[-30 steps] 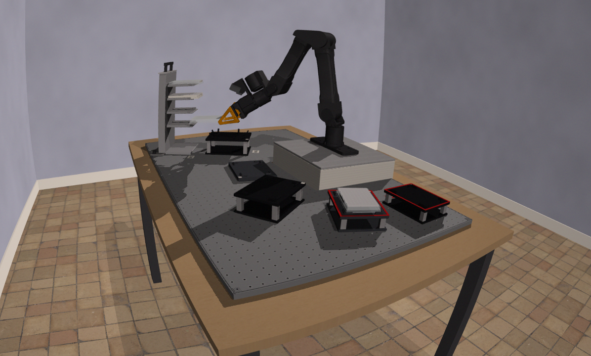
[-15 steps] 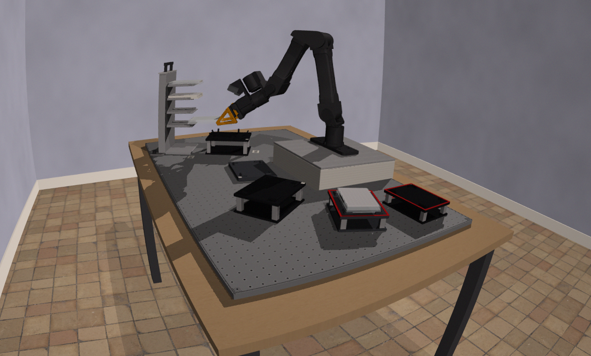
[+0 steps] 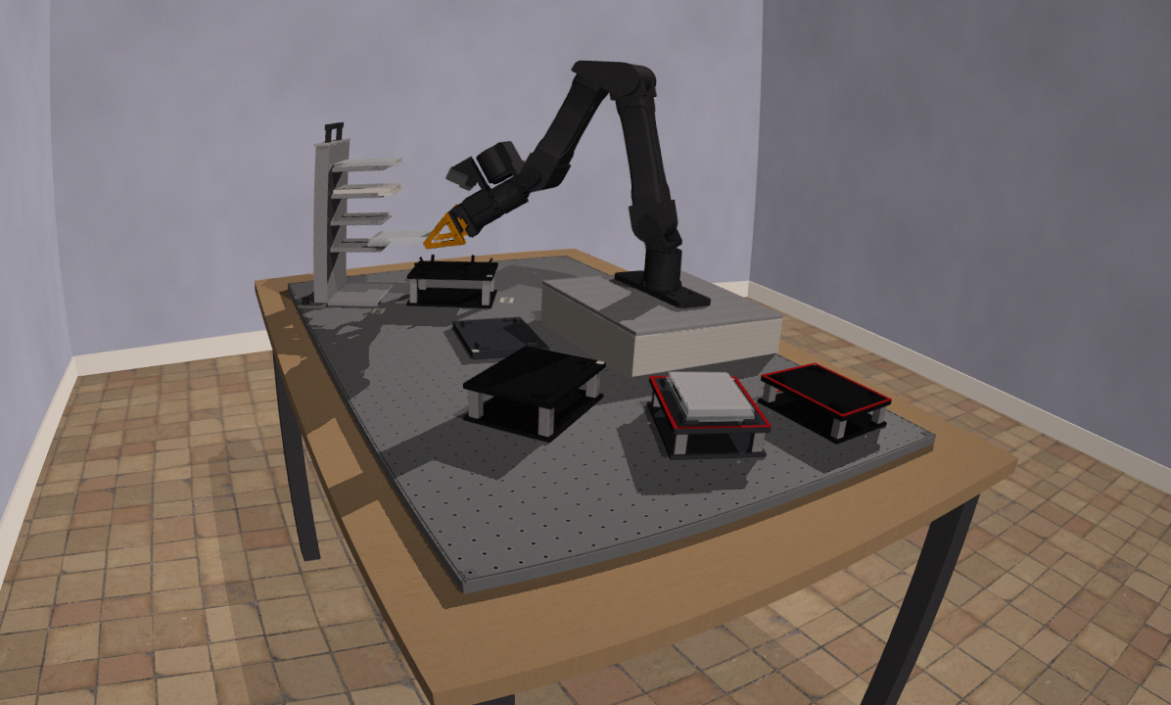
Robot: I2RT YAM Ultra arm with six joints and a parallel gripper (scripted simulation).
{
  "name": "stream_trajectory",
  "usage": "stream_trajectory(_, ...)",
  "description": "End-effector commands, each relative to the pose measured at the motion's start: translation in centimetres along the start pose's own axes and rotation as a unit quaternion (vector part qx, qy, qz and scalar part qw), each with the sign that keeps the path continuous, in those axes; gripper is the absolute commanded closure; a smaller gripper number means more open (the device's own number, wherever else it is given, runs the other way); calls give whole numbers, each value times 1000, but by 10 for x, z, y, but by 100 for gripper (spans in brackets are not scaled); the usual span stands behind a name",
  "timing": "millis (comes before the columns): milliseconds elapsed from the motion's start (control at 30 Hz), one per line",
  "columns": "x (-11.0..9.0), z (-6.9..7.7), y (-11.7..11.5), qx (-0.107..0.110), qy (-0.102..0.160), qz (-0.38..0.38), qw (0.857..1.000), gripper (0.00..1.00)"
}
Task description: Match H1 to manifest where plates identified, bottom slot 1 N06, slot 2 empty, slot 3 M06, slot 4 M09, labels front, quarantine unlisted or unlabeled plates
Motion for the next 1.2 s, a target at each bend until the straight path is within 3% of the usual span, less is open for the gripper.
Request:
stream_trajectory(0,20,-6,-7,-8,-26,10,1000,14)
stream_trajectory(700,24,-17,-7,-8,-27,10,1000,14)
stream_trajectory(733,31,-13,-11,-13,-36,14,999,14)
stream_trajectory(800,24,-19,-7,-7,-27,10,1000,14)
stream_trajectory(1167,29,-24,-9,-9,-31,11,999,14)
Point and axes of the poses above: the point where the finger pads meet when closed, its own z axis back along the fingers, its own y axis across the jaws, x = y × z, the point moved 3 cm from there along z, back along the fingers, and after that the axes turned 14 degrees about z, right-handed, at the moved point
